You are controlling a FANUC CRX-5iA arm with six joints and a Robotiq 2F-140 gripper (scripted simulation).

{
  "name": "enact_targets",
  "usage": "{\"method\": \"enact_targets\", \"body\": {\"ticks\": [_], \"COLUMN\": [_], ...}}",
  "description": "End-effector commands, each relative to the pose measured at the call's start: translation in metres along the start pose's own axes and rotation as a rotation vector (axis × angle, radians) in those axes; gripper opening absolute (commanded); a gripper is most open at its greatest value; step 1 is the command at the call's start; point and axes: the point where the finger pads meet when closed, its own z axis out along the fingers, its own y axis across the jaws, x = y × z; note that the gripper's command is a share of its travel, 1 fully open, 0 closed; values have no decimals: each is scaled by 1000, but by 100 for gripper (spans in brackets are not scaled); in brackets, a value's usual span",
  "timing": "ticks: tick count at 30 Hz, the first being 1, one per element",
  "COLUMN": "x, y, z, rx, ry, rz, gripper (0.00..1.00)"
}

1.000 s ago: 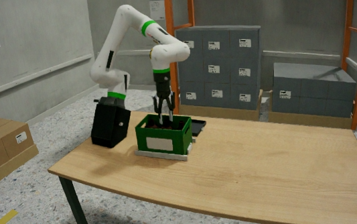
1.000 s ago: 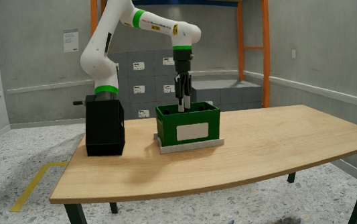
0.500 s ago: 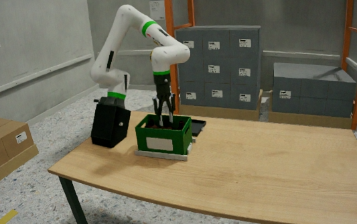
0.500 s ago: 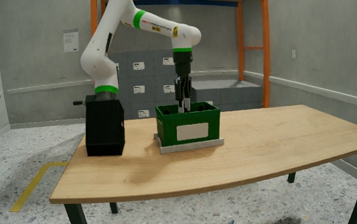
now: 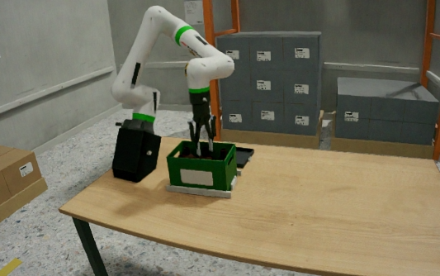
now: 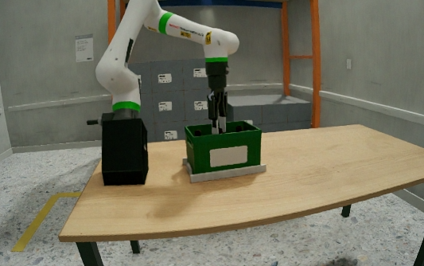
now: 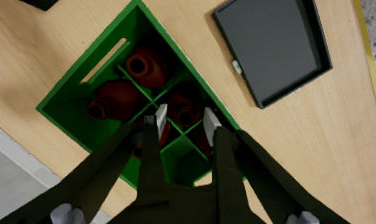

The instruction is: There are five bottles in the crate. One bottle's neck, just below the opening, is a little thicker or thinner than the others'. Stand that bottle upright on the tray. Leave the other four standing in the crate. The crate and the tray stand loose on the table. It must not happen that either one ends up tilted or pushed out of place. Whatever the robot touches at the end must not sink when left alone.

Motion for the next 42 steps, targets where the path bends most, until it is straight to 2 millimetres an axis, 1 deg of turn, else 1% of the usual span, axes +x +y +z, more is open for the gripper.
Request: {"method": "enact_targets", "body": {"ticks": [1, 30, 31, 42], "x": [-1, -1, -1, -1], "y": [0, 0, 0, 0], "z": [-1, -1, -1, -1], "rx": [0, 0, 0, 0], "ry": [-1, -1, -1, -1], "rz": [0, 0, 0, 0], "gripper": [44, 44, 10, 10]}}
